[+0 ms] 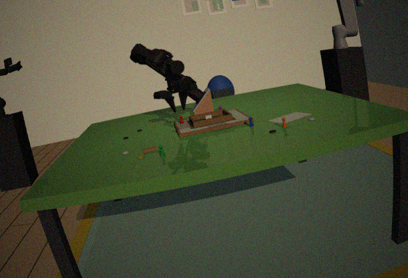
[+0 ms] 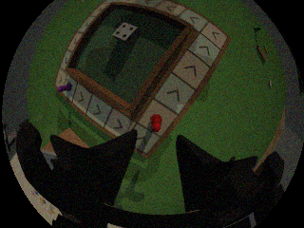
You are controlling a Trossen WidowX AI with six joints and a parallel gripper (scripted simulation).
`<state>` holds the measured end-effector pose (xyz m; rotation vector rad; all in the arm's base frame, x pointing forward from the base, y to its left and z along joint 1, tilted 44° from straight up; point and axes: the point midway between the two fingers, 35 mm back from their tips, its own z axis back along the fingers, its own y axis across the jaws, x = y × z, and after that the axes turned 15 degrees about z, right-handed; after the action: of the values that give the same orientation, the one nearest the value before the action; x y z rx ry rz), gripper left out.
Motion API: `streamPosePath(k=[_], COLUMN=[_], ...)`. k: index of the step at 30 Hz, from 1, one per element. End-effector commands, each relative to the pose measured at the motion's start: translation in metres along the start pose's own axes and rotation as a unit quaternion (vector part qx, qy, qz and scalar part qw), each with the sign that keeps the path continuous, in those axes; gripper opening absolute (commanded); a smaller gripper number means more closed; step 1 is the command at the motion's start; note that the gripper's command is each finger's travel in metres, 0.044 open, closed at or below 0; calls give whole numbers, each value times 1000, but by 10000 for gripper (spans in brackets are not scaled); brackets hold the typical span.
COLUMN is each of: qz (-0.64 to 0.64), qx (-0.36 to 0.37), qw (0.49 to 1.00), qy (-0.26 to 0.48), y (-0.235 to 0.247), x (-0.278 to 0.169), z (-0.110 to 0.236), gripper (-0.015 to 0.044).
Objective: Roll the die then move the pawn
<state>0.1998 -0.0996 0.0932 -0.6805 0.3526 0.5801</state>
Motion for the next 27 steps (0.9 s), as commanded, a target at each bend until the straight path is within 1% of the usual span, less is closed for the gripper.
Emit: streamPosePath(k=[1,27], qz=[4,4], qx=[-1,-2], qw=[1000,1000], qy=[3,3], y=[2,2], x=[-1,-2], z=[-5,-45], gripper=[200,200])
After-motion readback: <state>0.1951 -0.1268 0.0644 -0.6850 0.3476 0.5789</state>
